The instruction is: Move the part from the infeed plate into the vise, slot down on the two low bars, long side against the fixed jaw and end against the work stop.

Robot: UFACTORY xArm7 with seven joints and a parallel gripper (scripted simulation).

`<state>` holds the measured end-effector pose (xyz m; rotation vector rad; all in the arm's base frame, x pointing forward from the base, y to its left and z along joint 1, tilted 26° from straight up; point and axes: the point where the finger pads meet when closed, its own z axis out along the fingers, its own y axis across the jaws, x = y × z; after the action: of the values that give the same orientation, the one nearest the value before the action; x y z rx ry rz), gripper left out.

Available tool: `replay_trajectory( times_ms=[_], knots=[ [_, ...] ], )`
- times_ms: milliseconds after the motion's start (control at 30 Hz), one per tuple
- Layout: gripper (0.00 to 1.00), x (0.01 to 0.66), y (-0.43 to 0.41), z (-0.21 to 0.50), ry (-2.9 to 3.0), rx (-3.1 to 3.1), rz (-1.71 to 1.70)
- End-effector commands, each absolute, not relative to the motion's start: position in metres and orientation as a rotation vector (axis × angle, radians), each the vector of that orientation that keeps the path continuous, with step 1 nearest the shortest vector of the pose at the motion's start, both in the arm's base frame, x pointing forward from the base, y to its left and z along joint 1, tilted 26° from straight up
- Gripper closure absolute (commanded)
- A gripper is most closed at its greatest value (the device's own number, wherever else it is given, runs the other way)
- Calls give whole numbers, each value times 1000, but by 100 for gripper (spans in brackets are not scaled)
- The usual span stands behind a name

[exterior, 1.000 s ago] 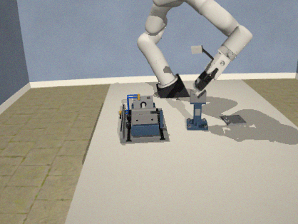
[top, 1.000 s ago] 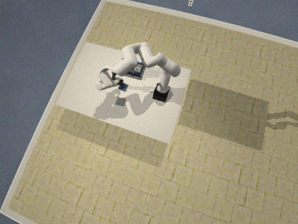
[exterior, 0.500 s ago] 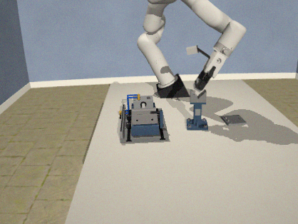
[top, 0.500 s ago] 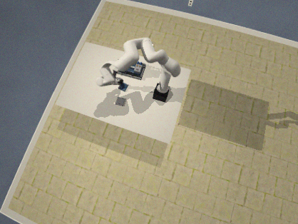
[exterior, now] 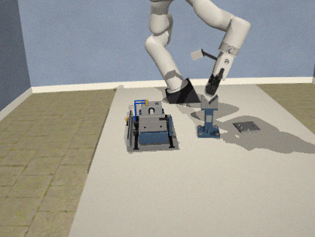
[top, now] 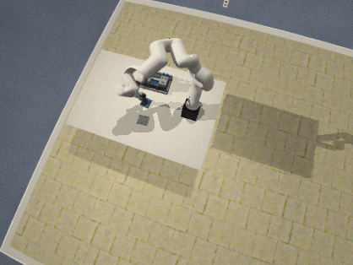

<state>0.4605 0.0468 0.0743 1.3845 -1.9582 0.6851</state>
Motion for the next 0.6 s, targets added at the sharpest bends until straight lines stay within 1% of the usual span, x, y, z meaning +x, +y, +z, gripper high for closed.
replay_trajectory(
  times_ms=[0,567],
  knots=[
    [100,462,47,76,-2008,1424,654],
    [100,461,46,77,-2135,1523,550]
  ],
)
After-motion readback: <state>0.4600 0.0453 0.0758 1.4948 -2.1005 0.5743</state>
